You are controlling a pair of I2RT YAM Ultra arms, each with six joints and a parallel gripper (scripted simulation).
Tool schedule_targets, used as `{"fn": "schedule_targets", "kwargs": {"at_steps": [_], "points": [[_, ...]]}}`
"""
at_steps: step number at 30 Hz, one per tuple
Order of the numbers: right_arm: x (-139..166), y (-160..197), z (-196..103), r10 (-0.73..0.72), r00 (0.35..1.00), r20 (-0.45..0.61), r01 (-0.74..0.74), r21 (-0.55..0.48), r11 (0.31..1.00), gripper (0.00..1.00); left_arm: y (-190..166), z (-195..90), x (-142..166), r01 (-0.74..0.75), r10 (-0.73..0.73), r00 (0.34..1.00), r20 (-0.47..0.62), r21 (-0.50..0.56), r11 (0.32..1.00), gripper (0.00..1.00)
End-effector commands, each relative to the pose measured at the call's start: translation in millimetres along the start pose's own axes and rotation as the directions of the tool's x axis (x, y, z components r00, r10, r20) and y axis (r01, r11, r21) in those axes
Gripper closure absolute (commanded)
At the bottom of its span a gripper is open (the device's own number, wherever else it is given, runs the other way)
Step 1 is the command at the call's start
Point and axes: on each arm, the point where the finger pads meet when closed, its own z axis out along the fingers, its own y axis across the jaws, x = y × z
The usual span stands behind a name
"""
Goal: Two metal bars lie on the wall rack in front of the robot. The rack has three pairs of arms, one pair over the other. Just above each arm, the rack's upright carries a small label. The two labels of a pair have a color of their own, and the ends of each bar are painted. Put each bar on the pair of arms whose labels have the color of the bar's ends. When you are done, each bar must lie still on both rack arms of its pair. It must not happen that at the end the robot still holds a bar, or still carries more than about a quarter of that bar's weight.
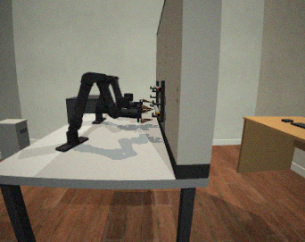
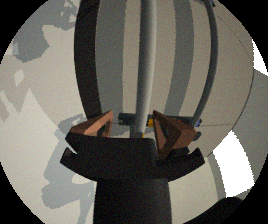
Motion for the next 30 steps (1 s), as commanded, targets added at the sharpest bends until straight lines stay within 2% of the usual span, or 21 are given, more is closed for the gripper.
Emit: {"fn": "schedule_targets", "kwargs": {"at_steps": [1,30], "points": [[0.5,-19.4,-8.6,0.029,1.0,-0.003,-0.029,0.052,0.998,0.31,13.2,-8.9,-2.6,0.008,-0.008,1.0,0.004,-0.034,0.999,0.31],[0.3,-17.8,-39.3,0.029,1.0,-0.003,-0.029,0.051,0.998,0.31,12.1,-39.7,-2.4,0.008,-0.008,1.0,0.004,-0.034,0.999,0.31]]}}
